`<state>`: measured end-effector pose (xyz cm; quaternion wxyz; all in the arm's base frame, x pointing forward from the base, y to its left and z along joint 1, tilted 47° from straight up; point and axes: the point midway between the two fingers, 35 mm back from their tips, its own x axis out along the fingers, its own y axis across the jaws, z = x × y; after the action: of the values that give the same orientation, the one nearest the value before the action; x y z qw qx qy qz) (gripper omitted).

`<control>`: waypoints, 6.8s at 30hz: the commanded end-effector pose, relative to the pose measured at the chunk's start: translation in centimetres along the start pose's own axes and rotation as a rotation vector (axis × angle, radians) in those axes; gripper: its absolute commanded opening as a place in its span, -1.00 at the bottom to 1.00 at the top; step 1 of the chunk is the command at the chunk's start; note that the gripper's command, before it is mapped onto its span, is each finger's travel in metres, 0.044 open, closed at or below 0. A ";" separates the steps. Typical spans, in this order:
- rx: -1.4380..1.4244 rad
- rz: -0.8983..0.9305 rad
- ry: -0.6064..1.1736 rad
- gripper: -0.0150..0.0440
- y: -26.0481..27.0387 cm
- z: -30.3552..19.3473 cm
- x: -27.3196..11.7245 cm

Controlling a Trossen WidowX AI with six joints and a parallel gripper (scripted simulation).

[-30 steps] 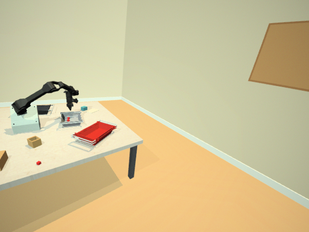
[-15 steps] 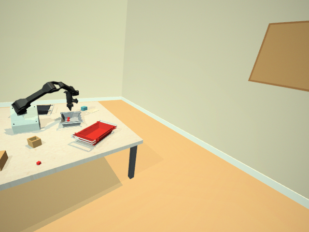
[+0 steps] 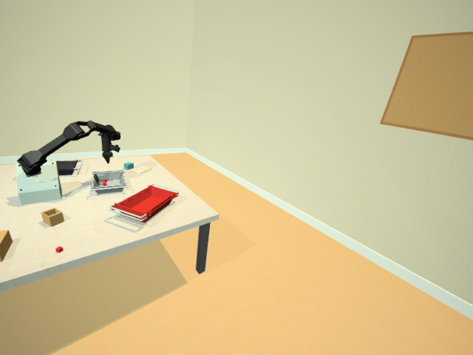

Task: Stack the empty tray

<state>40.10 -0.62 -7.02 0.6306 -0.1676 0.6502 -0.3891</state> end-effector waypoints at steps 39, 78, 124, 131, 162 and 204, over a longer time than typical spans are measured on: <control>0.017 -0.006 -0.001 -0.22 -28.1 -0.7 4.8; 0.016 -0.007 -0.001 -0.22 -25.4 -0.8 6.3; 0.001 0.002 -0.002 -0.22 -20.6 -0.5 4.2; 0.001 0.002 -0.002 -0.22 -20.6 -0.5 4.2; 0.005 0.003 -0.003 -0.49 -20.6 -0.4 4.1; 0.005 0.003 -0.003 -0.05 -20.6 -0.4 4.1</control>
<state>33.45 -16.61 4.91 0.6328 -0.1660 0.6484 -0.3894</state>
